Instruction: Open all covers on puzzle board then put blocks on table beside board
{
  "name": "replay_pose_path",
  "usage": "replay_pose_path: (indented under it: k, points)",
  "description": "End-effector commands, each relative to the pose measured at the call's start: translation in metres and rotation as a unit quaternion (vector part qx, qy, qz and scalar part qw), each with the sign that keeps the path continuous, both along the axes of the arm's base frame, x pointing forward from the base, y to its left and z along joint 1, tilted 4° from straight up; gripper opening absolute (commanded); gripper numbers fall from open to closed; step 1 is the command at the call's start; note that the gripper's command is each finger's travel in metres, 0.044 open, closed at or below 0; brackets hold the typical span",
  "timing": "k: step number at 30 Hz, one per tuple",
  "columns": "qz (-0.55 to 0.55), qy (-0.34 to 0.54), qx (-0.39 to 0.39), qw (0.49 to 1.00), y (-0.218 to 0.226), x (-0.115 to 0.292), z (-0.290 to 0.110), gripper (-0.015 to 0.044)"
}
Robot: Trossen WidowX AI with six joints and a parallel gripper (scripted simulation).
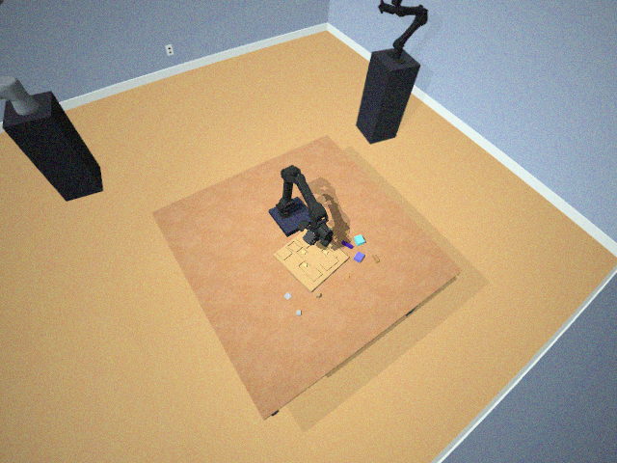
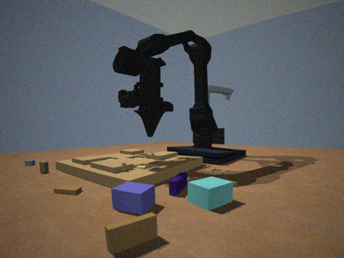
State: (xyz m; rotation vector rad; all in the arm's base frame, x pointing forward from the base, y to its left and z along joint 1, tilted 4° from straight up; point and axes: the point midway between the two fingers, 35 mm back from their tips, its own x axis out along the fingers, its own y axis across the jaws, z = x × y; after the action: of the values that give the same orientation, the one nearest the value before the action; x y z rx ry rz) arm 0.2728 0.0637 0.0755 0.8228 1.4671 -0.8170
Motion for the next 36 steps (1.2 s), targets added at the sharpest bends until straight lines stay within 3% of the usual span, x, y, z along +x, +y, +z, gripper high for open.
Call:
replay_pose_path:
  k: [1, 9, 16, 27, 36]
  points:
    - [0.063, 0.001, 0.0, 0.998, -0.021, 0.002, -0.003, 0.0]
    - [0.177, -0.001, 0.005, 0.984, -0.059, 0.006, -0.004, 0.0]
    - [0.179, -0.001, 0.005, 0.984, -0.06, 0.006, -0.009, 0.0]
    - [0.179, -0.001, 0.005, 0.984, -0.059, 0.005, -0.054, 0.0]
    - [0.179, -0.001, 0.005, 0.984, -0.06, 0.005, -0.059, 0.0]
